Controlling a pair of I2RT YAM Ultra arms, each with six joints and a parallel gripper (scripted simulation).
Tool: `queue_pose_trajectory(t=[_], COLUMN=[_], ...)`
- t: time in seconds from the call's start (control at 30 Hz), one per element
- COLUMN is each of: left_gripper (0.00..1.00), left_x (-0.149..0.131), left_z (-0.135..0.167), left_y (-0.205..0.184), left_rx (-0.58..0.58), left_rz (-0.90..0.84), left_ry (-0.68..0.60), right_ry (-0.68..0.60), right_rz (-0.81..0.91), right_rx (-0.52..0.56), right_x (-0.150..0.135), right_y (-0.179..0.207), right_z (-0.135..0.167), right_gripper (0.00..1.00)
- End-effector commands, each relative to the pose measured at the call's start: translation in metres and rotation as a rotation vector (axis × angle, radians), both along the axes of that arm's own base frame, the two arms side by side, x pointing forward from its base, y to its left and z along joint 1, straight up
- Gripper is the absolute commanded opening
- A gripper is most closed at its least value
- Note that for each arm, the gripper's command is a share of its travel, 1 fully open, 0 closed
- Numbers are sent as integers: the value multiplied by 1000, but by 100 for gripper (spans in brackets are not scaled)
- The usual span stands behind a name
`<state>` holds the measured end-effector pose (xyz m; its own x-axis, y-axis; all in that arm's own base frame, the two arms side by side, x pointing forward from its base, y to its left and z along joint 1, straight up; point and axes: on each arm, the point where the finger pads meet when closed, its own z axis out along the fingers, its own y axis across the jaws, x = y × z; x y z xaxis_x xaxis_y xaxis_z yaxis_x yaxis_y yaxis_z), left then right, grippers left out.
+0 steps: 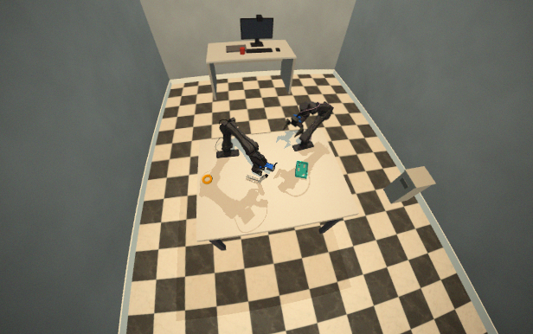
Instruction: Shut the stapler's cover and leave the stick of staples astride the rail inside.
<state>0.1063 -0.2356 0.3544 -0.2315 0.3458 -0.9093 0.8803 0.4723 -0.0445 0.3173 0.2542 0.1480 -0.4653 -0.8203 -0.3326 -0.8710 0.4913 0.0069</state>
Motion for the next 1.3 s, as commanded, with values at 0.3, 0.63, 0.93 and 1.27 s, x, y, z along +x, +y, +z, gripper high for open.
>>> queue_pose_trajectory(t=[0.3,0.63,0.93,1.27], left_gripper=[100,100,100,100], left_x=[0,0,0,0], left_z=[14,14,14,14], left_y=[2,2,2,2], left_rx=[-37,-37,-37,-37], left_rz=[2,2,2,2], left_ry=[-11,-11,-11,-11], right_ry=[73,70,64,63], right_rz=[-7,-8,-4,-5], right_rx=[-138,-160,-149,-149], right_x=[1,12,12,13], right_y=[3,15,16,21], right_z=[25,28,32,19], right_gripper=[50,50,50,50])
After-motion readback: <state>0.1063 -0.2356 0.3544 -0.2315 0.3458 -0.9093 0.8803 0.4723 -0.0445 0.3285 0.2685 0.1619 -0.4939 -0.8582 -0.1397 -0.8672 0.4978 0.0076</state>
